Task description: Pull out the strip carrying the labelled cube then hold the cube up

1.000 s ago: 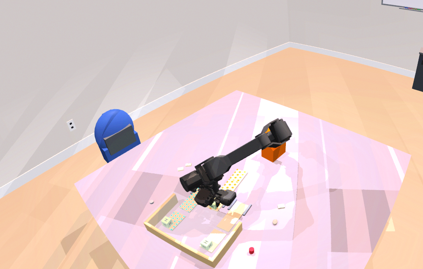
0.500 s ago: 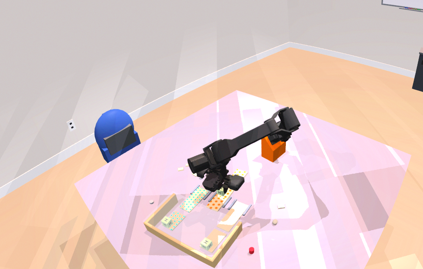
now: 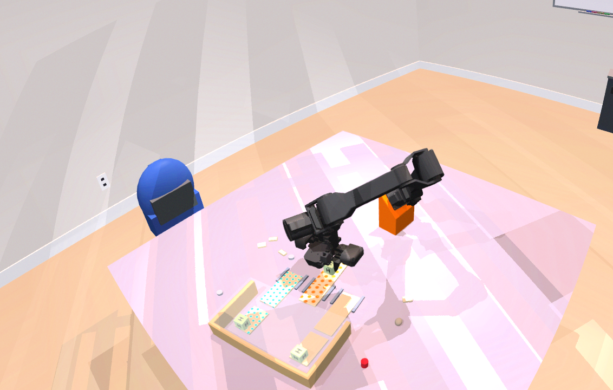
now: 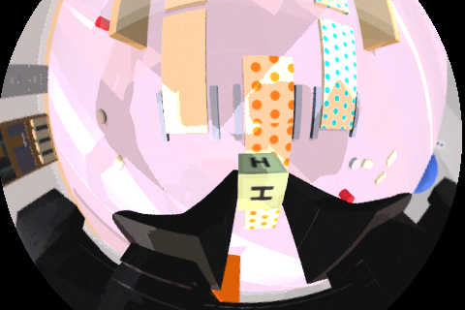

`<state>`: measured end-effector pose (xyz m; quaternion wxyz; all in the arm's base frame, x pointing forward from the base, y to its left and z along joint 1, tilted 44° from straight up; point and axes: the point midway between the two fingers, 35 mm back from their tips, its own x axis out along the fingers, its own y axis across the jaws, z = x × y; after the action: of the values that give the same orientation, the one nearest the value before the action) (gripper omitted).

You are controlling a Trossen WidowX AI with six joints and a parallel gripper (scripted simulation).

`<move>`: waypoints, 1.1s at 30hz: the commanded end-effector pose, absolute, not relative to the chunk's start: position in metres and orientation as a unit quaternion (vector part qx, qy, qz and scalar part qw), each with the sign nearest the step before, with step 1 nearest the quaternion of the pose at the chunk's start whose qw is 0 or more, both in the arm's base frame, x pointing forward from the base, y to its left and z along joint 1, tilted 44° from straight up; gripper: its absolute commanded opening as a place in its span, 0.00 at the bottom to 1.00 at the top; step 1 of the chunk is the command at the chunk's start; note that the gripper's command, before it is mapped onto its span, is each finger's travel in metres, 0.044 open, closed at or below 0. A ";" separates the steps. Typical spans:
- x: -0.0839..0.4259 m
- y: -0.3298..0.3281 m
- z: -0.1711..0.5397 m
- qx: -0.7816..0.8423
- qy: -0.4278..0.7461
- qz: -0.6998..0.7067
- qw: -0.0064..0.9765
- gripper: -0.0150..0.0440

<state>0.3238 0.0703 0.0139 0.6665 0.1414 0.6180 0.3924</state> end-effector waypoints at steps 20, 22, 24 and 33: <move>0.299 0.040 0.036 0.138 0.619 0.392 0.667 0.25; 0.299 0.040 0.036 0.138 0.619 0.392 0.667 0.25; 0.299 0.040 0.036 0.138 0.619 0.392 0.667 0.25; 0.299 0.040 0.036 0.138 0.619 0.392 0.667 0.25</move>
<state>0.2994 0.0408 0.0362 0.6674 0.1406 0.6177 0.3916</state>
